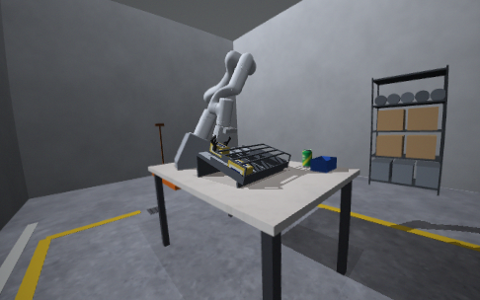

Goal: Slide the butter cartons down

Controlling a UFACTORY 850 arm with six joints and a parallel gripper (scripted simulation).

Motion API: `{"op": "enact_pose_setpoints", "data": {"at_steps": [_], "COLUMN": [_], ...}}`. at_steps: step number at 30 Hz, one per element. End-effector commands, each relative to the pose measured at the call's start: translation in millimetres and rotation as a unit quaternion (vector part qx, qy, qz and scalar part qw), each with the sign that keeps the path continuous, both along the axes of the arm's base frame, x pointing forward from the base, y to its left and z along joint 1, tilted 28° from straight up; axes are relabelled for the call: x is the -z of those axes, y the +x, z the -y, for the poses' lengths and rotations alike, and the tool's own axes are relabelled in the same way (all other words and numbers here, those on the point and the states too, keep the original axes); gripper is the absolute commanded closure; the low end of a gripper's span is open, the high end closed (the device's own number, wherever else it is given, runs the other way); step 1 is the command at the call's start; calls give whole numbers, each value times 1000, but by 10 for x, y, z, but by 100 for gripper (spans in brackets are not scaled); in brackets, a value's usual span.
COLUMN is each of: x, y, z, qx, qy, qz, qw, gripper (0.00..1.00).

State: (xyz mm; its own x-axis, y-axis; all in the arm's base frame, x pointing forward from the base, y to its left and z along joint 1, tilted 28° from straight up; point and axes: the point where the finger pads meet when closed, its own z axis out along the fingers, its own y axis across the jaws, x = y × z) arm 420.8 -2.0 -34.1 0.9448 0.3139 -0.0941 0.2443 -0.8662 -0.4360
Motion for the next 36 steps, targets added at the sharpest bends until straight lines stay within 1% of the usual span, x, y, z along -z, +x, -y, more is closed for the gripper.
{"op": "enact_pose_setpoints", "data": {"at_steps": [1,32,33,36], "x": [-8,-7,-251,-251], "y": [7,6,76,76], "z": [5,5,110,110], "qx": [0,0,0,0], "qy": [0,0,1,1], "qz": [1,0,1,1], "qw": [1000,1000,1000,1000], "gripper": [100,100,100,100]}}
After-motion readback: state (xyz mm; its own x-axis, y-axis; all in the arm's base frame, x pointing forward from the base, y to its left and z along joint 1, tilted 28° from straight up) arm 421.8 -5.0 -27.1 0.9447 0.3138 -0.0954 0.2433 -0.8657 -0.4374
